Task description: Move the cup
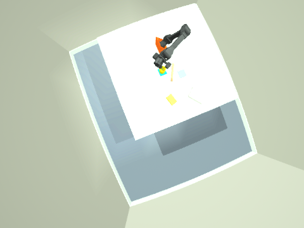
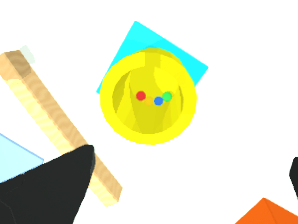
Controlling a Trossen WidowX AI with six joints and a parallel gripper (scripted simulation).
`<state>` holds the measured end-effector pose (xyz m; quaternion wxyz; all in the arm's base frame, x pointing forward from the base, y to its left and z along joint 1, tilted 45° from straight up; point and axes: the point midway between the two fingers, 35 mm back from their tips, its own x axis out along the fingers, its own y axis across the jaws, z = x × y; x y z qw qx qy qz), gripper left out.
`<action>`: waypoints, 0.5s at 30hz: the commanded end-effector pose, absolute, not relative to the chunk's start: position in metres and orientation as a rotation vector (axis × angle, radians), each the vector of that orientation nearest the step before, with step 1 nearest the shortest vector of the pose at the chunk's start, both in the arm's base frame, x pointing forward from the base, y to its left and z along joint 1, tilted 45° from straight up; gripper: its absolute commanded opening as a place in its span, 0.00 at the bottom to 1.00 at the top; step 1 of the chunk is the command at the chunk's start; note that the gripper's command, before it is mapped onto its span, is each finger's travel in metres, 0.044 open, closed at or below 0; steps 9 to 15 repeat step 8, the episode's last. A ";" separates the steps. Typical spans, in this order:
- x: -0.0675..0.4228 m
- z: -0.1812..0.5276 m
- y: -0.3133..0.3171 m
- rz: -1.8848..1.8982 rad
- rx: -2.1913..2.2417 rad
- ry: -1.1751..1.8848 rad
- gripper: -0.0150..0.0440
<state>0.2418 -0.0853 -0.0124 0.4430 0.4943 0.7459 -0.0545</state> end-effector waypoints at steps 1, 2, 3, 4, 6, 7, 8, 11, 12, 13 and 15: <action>0.243 -0.004 -0.093 -0.134 1.216 1.844 1.00; 0.243 -0.004 -0.093 -0.134 1.216 1.844 1.00; 0.243 -0.004 -0.093 -0.134 1.216 1.844 1.00; 0.243 -0.007 -0.090 -0.136 1.225 1.845 1.00; 0.243 -0.007 -0.090 -0.136 1.225 1.845 1.00; 0.243 -0.007 -0.090 -0.136 1.225 1.845 1.00; 0.243 -0.007 -0.090 -0.136 1.225 1.845 1.00; 0.243 -0.007 -0.090 -0.136 1.225 1.845 1.00; 0.243 -0.007 -0.090 -0.136 1.225 1.845 1.00; 0.243 -0.007 -0.090 -0.136 1.225 1.845 1.00; 0.243 -0.007 -0.090 -0.136 1.225 1.845 1.00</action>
